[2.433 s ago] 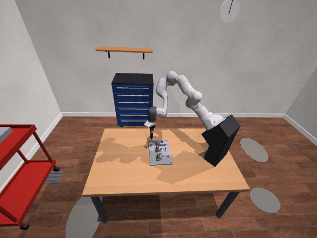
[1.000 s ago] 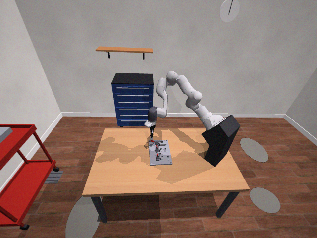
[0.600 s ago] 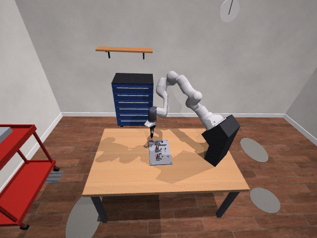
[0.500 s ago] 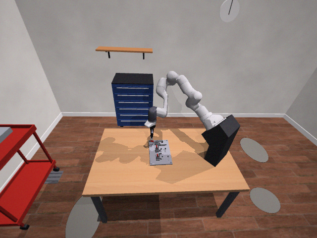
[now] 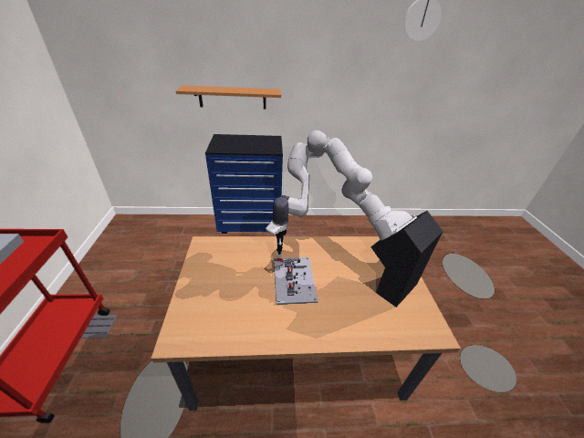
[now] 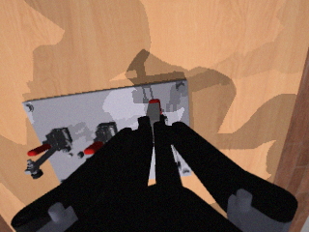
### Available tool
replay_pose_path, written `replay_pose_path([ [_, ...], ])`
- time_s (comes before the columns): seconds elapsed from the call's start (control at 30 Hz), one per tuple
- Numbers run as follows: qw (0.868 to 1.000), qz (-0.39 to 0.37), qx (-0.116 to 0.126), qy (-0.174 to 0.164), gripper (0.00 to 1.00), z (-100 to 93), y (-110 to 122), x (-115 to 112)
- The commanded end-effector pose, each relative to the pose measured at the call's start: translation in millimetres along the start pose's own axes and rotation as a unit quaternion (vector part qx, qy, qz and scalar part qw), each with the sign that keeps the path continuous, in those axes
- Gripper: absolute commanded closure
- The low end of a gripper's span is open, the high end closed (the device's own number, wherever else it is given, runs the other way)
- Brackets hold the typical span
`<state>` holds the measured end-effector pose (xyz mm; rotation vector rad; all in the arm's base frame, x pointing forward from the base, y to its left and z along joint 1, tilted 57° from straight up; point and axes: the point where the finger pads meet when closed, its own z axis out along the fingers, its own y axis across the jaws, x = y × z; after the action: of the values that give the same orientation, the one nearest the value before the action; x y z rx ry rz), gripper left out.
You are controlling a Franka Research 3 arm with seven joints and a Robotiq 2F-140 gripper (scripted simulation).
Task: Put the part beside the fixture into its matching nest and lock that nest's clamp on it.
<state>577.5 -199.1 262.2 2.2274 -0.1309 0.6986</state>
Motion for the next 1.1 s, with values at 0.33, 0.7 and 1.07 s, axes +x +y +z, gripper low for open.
replay_pose_path([
  [0.33, 1.000, -0.002, -0.001, 0.000, 1.00, -2.2, 0.3, 0.1],
  [0.7, 1.000, -0.002, -0.001, 0.000, 1.00, -2.2, 0.3, 0.1],
  [1.07, 1.000, -0.002, -0.001, 0.000, 1.00, 2.8, 0.4, 0.1],
])
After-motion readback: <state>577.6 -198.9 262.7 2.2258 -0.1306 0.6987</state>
